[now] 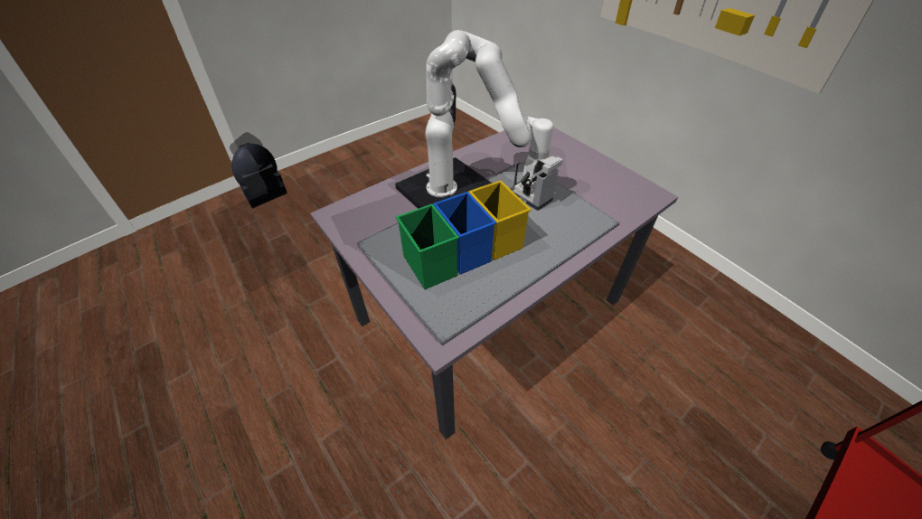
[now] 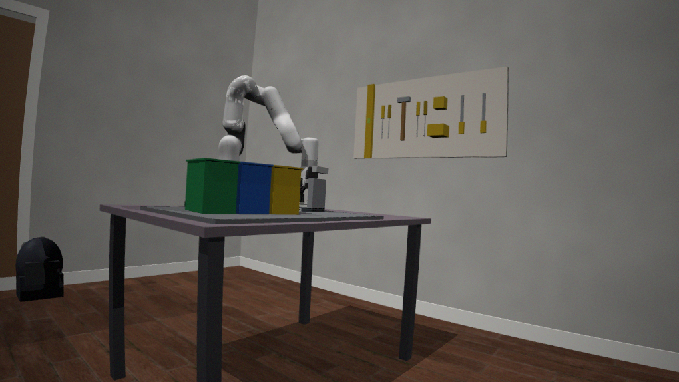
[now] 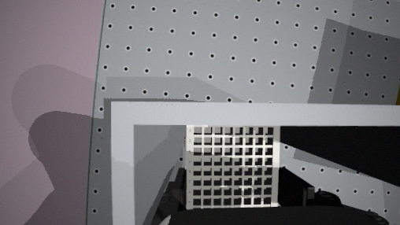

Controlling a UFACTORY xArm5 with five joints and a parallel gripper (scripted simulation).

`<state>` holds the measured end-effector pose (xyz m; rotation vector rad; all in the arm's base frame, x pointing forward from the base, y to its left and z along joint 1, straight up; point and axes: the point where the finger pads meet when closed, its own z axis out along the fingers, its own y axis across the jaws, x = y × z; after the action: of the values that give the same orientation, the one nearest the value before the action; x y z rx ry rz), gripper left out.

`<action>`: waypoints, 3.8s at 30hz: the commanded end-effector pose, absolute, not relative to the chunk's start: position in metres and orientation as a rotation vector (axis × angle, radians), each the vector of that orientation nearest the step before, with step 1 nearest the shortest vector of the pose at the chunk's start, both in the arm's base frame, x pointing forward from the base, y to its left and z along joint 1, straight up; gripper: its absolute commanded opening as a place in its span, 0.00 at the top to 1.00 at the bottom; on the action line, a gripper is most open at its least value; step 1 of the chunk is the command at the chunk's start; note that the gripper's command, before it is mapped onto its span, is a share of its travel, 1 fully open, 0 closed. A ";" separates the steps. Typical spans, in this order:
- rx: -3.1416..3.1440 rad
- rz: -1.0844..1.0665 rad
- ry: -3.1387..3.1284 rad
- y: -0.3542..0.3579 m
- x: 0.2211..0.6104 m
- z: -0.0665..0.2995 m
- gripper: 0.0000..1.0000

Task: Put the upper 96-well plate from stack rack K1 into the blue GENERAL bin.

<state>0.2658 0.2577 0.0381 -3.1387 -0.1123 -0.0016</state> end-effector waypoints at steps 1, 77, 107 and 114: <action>-3.137 -0.004 -0.112 0.258 0.266 0.039 1.00; -3.137 -0.004 -0.112 0.258 0.266 0.055 1.00; -3.137 -0.005 -0.112 0.258 0.266 0.080 1.00; -3.137 -0.005 -0.112 0.258 0.266 0.091 1.00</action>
<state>0.2656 0.2575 0.0818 -3.1392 -0.1124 -0.0007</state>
